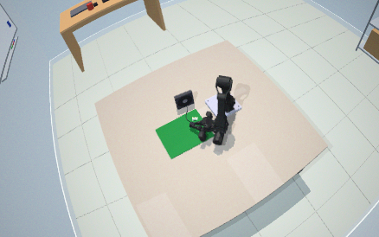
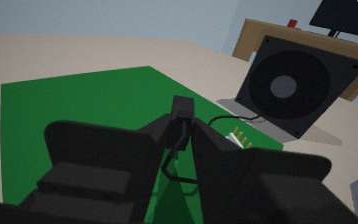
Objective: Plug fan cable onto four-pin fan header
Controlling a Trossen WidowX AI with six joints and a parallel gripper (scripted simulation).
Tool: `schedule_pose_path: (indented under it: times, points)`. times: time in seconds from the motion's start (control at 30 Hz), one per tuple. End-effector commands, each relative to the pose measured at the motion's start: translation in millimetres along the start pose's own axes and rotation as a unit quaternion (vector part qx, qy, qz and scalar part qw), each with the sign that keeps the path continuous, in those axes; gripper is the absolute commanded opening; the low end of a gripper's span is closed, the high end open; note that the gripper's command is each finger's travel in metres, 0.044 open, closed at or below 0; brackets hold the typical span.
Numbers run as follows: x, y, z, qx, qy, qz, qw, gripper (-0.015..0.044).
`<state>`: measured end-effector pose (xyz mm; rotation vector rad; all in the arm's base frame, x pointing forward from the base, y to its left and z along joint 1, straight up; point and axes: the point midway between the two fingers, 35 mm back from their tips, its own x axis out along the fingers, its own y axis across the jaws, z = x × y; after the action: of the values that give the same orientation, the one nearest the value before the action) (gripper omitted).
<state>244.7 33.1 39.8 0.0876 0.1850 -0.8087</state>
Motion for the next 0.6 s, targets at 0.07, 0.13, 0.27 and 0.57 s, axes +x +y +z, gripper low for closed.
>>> schedule_pose_path:
  times: [0.07, 0.13, 0.27, 0.57]
  points:
    - [1.0, -0.1, -4.7, 0.003, -0.001, 0.000, 1.000, 0.0000]
    - [1.4, -0.1, -6.5, 0.003, -0.001, 0.000, 1.000, 0.0000]
    - [2.1, -0.1, -10.2, 0.003, -0.001, 0.000, 1.000, 0.0000]
    - [1.8, 0.0, -9.2, 0.000, 0.000, 0.000, 1.000, 0.0000]
